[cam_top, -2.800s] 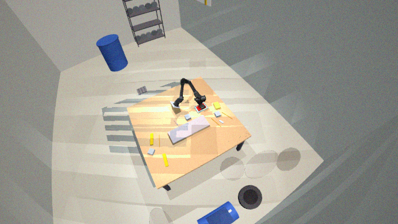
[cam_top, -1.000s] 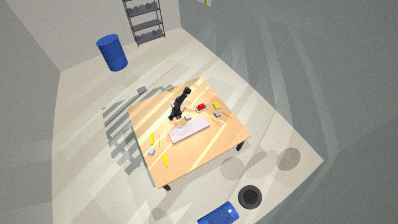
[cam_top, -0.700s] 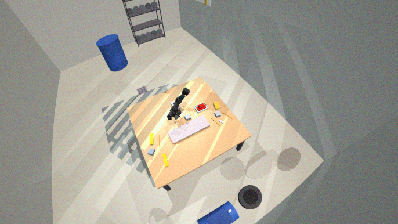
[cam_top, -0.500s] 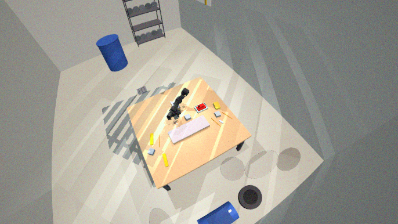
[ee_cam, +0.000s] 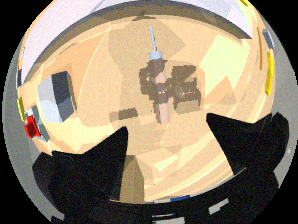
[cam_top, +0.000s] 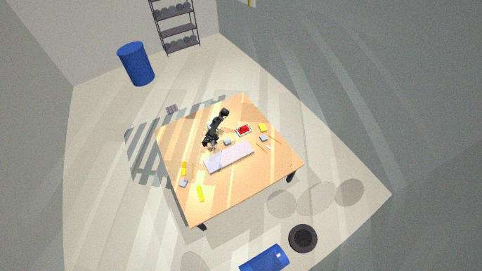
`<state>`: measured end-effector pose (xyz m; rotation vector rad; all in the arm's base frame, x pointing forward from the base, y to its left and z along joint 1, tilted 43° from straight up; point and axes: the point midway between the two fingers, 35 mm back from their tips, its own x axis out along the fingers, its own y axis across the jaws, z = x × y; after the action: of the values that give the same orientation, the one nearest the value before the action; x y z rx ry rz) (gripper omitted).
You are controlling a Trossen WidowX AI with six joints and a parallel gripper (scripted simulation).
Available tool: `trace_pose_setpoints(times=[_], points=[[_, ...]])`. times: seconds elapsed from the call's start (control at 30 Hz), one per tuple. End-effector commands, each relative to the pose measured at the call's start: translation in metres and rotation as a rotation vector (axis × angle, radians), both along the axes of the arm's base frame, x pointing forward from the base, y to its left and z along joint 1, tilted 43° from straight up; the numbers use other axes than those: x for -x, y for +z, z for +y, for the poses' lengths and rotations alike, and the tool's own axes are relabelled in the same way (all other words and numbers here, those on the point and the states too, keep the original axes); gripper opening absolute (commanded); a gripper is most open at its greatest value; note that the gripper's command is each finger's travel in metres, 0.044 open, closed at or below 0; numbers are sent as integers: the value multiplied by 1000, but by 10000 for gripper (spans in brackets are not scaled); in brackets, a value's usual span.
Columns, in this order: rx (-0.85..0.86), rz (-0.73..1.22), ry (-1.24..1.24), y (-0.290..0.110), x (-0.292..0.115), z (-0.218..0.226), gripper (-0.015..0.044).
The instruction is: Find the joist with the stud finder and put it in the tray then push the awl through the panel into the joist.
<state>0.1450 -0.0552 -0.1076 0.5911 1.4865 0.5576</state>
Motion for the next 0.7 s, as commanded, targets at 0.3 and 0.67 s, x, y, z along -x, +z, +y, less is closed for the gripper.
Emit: trace_pose_setpoints(times=[0.3,0.67], points=[[-9,5,-5,-14,0,16,440],[-11,5,-5,-23,0,26,440]])
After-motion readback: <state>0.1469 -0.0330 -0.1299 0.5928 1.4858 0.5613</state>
